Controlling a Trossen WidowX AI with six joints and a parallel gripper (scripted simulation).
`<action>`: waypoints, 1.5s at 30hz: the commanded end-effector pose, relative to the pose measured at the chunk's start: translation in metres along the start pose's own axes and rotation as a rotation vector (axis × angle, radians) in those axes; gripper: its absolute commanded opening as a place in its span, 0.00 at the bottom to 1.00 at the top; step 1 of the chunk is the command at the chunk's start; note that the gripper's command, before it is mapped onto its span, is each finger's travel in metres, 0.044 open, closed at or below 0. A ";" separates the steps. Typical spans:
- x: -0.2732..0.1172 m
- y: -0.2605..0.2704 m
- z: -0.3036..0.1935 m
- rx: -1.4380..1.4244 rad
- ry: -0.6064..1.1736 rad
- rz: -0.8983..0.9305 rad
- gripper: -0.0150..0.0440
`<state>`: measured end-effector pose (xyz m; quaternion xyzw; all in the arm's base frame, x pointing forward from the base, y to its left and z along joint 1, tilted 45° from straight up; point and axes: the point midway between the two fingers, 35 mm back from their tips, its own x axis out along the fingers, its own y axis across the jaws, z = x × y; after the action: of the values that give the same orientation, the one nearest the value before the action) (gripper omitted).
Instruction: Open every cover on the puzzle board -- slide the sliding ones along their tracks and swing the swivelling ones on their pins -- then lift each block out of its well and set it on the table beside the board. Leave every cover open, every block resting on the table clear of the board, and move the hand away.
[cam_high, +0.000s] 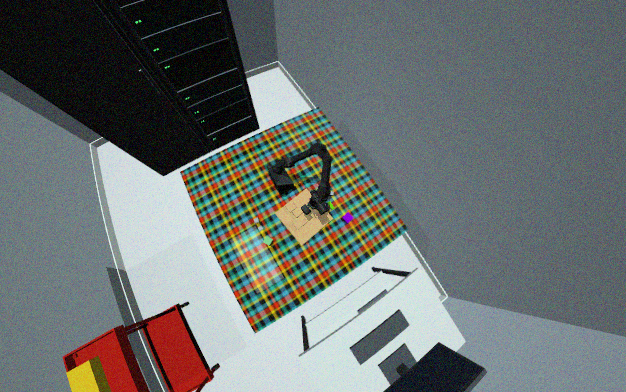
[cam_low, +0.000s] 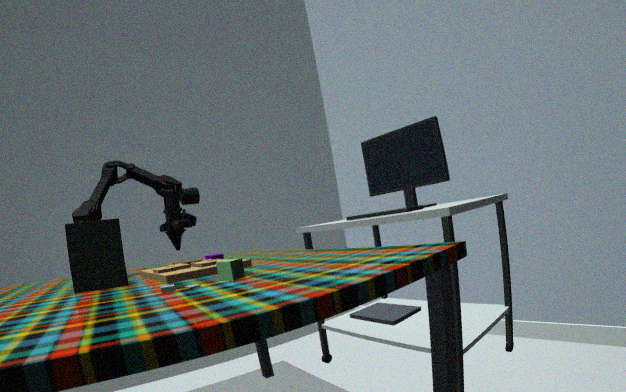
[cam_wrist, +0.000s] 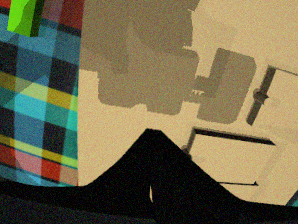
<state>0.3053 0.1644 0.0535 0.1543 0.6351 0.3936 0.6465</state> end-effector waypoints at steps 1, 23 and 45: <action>0.006 -0.001 -0.001 0.003 0.005 -0.003 0.25; 0.028 -0.001 -0.001 0.003 0.005 -0.003 0.25; 0.049 0.000 -0.002 0.004 0.004 0.000 0.25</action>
<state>0.3006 0.1958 0.0231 0.1547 0.6343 0.3946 0.6466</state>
